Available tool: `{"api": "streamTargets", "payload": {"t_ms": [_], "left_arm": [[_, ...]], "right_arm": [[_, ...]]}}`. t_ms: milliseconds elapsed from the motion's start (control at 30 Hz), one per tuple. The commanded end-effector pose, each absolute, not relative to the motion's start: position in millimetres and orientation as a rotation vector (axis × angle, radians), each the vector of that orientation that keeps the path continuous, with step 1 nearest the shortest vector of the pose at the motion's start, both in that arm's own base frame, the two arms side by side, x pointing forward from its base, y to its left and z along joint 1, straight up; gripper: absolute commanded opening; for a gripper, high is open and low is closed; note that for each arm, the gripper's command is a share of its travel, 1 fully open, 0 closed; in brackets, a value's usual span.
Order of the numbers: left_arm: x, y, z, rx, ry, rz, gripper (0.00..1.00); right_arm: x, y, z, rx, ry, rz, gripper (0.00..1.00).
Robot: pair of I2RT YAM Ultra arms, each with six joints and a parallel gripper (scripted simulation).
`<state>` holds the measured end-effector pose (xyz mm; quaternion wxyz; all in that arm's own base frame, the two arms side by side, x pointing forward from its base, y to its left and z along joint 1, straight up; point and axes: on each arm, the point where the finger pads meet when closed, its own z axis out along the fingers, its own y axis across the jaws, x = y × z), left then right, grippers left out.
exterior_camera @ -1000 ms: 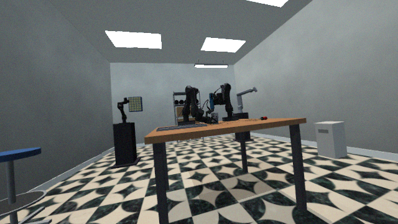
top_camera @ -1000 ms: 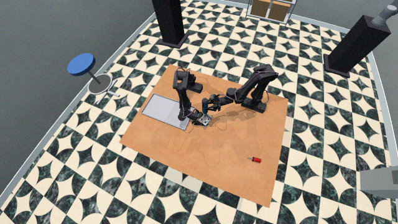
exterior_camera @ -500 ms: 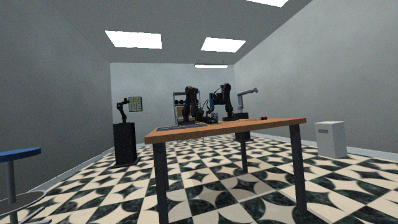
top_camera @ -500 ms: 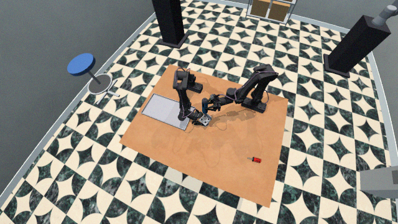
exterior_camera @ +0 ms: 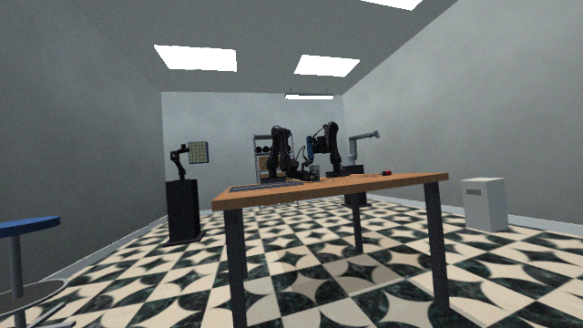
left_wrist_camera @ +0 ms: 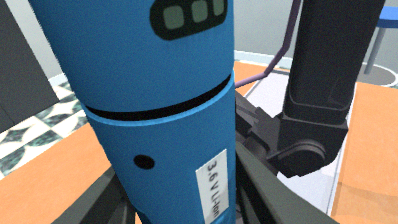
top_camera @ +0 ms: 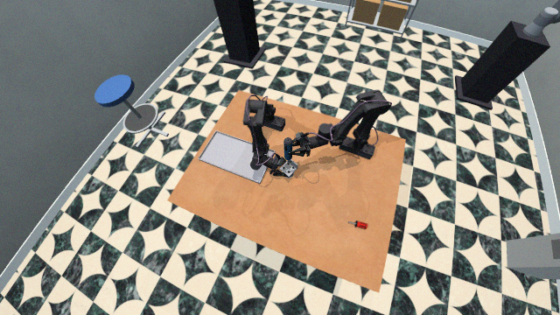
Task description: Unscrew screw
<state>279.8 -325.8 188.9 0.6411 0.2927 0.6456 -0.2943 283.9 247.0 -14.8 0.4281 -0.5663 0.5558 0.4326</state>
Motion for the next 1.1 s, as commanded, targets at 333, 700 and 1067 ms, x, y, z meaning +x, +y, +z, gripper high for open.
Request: {"api": "streamTargets", "payload": {"t_ms": [333,700,1067], "left_arm": [[279,-332,258,0.588,1.282,-0.719,0.42],[278,-332,261,0.587,1.277,-0.721,0.42],[281,-332,270,0.594,1.285,-0.719,0.42]], "right_arm": [[287,249,-9,-1.418,1.366,1.077,0.59],[287,249,-9,-1.418,1.366,1.077,0.59],[287,249,-9,-1.418,1.366,1.077,0.59]]}}
